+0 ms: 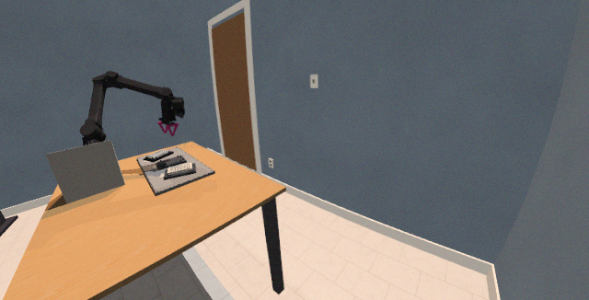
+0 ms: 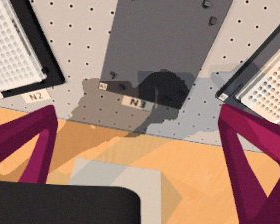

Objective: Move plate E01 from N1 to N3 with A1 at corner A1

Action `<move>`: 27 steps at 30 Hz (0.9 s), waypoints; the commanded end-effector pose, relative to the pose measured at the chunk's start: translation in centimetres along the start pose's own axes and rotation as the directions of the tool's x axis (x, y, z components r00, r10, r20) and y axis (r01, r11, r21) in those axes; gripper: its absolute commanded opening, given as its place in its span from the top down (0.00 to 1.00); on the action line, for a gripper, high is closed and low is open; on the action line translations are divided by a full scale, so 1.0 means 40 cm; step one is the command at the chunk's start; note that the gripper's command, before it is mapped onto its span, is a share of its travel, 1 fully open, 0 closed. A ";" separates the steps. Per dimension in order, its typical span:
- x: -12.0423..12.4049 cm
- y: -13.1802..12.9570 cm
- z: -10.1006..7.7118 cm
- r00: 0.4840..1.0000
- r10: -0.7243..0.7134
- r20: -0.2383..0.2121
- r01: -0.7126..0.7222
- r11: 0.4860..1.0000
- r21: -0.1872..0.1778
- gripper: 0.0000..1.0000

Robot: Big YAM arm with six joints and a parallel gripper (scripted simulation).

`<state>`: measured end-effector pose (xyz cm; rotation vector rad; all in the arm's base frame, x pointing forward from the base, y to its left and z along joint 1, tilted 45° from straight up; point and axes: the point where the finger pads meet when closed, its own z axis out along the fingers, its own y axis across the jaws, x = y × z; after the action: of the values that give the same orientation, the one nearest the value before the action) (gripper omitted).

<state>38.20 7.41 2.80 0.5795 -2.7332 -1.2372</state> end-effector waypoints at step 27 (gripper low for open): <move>-0.012 -0.146 -0.009 0.985 0.159 0.070 -0.162 0.986 0.029 0.00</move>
<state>38.72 6.00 -0.66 0.4390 -2.7438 -1.2073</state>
